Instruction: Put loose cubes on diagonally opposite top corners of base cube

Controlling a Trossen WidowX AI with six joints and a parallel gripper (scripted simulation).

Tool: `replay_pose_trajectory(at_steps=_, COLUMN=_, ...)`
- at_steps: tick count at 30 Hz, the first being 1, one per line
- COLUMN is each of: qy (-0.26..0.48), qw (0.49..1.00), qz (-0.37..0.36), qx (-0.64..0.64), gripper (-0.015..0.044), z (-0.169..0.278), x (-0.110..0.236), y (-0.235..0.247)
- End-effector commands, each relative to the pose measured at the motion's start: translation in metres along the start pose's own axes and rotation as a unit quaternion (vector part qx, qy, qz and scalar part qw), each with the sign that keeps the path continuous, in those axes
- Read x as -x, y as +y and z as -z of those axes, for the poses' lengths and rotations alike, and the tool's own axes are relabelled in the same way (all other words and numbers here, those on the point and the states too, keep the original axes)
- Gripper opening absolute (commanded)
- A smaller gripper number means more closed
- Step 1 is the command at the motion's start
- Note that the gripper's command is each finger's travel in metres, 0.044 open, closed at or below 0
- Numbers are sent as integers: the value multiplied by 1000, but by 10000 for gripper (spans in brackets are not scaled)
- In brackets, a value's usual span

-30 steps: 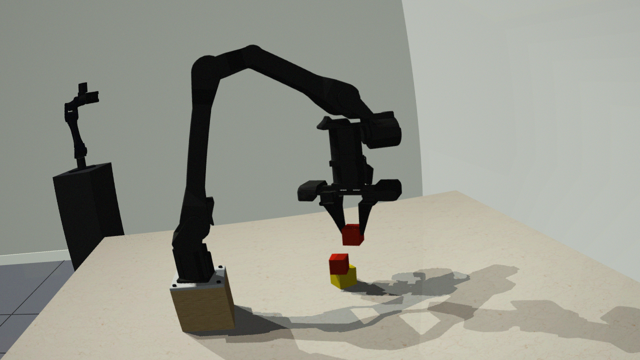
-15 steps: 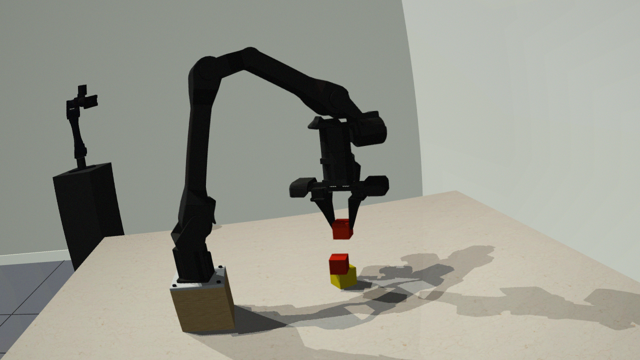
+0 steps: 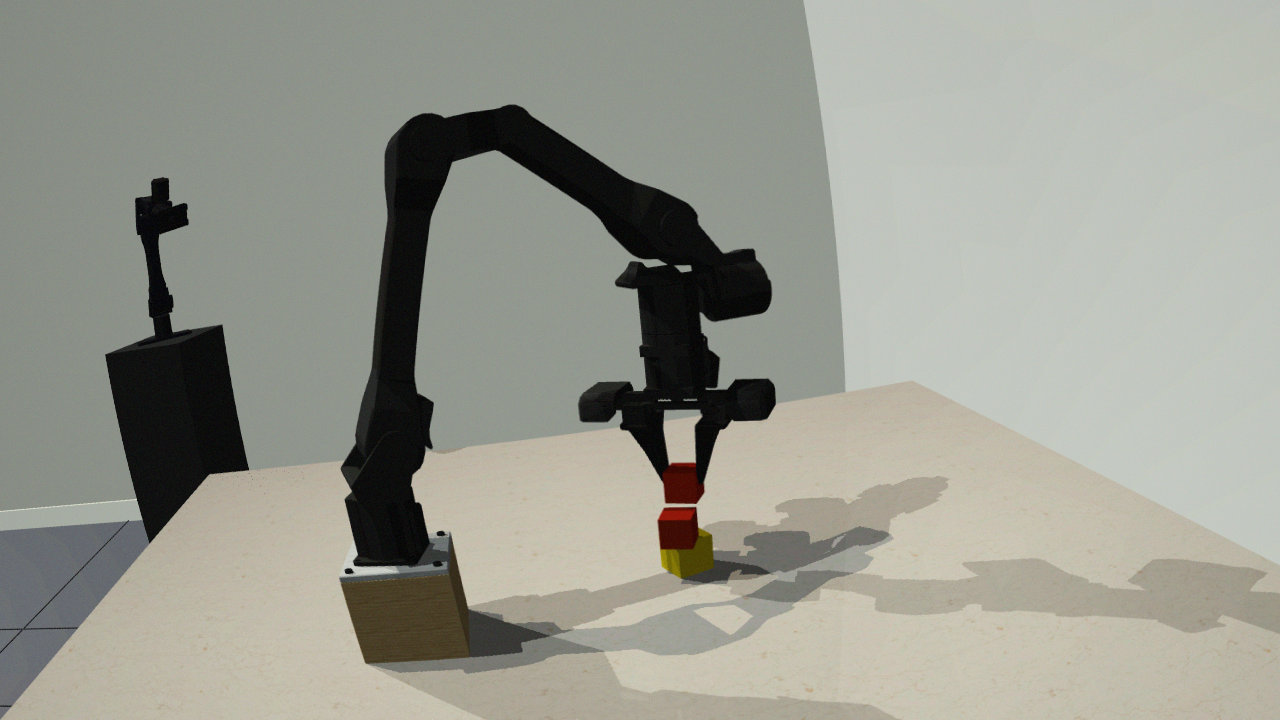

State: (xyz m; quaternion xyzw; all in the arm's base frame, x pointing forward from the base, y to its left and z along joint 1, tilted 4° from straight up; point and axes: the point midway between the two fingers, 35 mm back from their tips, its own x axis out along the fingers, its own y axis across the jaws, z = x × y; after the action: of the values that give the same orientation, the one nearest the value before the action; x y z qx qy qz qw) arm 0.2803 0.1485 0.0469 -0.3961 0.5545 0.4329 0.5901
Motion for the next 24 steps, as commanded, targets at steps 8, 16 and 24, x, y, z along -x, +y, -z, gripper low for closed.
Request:
replay_pose_trajectory(at_steps=8, qy=-2, qw=1000, qz=0, qx=-2, gripper=105, z=0, x=-3, y=0)
replay_pose_trajectory(at_steps=16, qy=-2, qw=1000, qz=0, qx=-2, gripper=105, z=-1, x=-24, y=-1)
replay_pose_trajectory(at_steps=24, qy=-2, qw=1000, qz=0, qx=-2, gripper=105, z=-1, x=-32, y=-1)
